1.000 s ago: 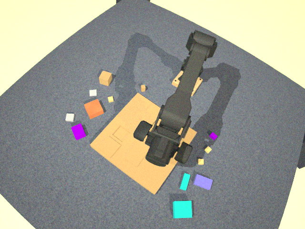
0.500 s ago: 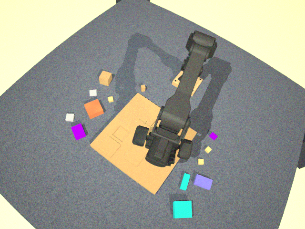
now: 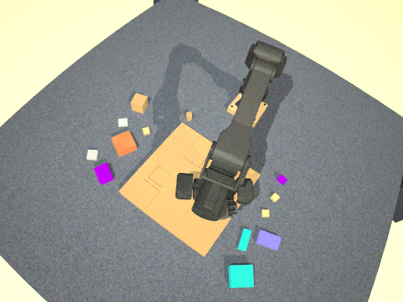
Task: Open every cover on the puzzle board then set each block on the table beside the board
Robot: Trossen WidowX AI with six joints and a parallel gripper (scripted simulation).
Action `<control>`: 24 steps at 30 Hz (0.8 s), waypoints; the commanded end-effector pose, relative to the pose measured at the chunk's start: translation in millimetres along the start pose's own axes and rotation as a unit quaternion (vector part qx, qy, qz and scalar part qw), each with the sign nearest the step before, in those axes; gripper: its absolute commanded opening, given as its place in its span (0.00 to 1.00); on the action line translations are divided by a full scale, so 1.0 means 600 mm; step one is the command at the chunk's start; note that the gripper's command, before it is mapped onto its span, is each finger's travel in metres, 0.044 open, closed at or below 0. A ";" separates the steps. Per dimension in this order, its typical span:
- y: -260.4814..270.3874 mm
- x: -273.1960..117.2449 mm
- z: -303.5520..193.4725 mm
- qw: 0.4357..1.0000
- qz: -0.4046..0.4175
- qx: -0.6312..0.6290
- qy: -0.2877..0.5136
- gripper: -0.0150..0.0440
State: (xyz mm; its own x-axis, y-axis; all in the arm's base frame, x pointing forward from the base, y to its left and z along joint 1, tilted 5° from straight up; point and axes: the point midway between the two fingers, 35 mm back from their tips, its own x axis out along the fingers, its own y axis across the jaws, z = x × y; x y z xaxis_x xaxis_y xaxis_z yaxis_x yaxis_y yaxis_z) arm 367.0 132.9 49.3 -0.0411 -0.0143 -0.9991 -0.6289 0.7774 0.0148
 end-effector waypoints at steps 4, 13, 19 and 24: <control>0.001 0.007 -0.002 0.998 0.001 -0.056 0.002 0.50; 0.001 0.012 -0.002 0.992 0.001 -0.123 0.002 0.50; 0.000 0.015 -0.002 0.987 0.001 -0.162 0.001 0.50; 0.000 0.015 -0.002 0.987 0.001 -0.163 0.001 0.50</control>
State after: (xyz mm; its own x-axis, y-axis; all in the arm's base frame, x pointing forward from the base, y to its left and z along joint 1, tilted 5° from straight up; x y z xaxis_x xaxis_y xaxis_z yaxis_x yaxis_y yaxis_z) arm 366.3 132.4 41.8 -0.0426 -0.0148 -0.9990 -0.8379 0.5451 0.0277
